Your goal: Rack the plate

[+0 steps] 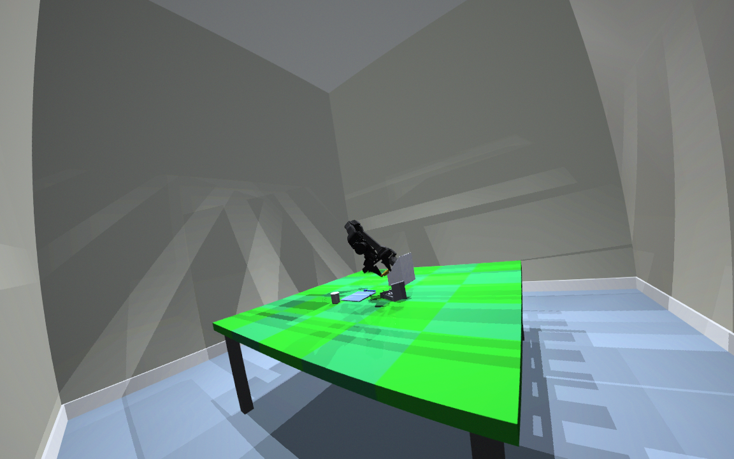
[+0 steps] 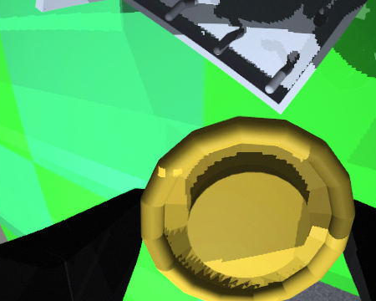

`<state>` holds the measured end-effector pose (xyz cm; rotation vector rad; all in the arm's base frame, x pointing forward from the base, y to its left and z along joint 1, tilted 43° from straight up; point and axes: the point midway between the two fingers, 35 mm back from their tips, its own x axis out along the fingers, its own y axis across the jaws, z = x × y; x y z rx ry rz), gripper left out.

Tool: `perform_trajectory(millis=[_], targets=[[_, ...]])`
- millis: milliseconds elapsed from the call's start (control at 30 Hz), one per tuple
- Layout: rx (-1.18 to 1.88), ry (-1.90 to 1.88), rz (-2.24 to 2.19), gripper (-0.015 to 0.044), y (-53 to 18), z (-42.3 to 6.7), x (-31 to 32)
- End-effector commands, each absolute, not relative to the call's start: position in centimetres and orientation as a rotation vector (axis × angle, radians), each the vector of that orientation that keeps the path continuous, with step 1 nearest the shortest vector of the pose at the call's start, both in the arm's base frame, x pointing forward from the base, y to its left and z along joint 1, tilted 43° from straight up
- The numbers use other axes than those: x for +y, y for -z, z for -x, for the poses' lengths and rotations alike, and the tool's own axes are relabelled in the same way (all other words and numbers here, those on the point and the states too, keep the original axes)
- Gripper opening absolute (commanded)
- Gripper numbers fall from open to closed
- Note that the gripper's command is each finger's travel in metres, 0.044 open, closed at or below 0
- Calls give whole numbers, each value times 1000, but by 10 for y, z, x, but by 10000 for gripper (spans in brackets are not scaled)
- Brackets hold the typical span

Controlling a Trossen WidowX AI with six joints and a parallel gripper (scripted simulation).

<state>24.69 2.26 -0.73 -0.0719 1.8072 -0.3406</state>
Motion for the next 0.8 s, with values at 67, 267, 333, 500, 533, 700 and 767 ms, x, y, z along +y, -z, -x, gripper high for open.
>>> perform_trajectory(millis=[67,267,333,500,533,700,767], targets=[[1820,151,51,0,19,-246,19],[1801,-23,39,0,29,-246,15],[1787,-80,36,0,32,-246,13],[1740,-219,36,0,39,-246,10],[1728,-246,37,0,40,-246,9],[1658,-375,48,0,46,-246,5],[1626,-424,55,0,48,-247,4]])
